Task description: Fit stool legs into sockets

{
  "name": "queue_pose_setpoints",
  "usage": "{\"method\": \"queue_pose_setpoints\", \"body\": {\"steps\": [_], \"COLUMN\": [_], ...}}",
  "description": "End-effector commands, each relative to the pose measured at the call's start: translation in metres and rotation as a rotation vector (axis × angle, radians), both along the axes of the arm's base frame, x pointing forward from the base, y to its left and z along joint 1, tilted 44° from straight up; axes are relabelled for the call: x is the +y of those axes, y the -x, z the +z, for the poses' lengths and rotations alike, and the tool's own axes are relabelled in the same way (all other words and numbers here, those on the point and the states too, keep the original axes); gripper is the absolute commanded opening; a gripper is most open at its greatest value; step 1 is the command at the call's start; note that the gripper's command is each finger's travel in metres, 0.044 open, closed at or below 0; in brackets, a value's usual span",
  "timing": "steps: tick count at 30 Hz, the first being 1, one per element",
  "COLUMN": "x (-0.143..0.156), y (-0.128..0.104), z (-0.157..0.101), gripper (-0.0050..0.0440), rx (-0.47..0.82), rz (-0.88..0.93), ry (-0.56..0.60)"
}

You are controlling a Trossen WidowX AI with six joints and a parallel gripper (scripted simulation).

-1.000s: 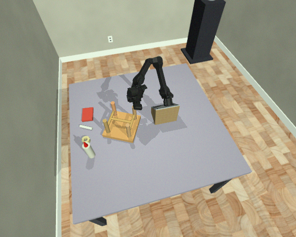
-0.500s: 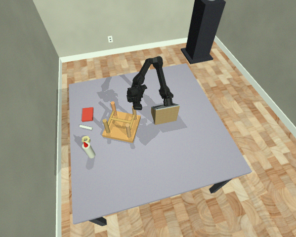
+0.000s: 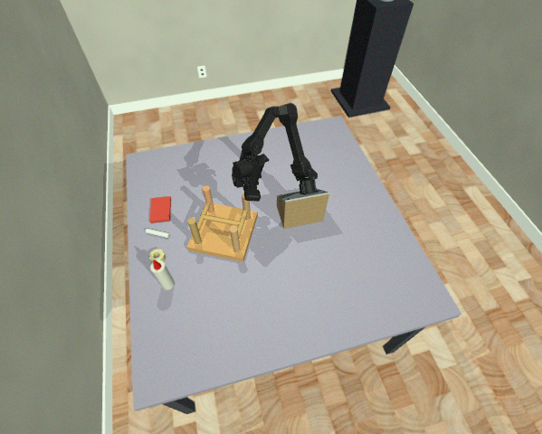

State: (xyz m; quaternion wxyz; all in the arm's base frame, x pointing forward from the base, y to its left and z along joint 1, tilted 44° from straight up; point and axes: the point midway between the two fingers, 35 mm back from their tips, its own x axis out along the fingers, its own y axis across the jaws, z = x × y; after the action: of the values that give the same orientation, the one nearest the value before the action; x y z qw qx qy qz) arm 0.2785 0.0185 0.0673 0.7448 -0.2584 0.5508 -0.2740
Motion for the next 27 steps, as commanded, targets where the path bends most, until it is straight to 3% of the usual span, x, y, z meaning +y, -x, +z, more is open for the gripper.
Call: {"method": "queue_pose_setpoints", "body": {"steps": [1,18,22,27], "x": [0.007,0.018,0.024,0.043], "y": [-0.002,-0.005,-0.019,-0.071], "z": [0.005,0.015,0.017,0.019], "gripper": [0.0,0.0,0.0,0.0], "rx": [-0.006,-0.017,-0.015,-0.007], "rz": [0.006,0.022,0.026,0.04], "ry": [-0.003,-0.004,-0.007,-0.018]}}
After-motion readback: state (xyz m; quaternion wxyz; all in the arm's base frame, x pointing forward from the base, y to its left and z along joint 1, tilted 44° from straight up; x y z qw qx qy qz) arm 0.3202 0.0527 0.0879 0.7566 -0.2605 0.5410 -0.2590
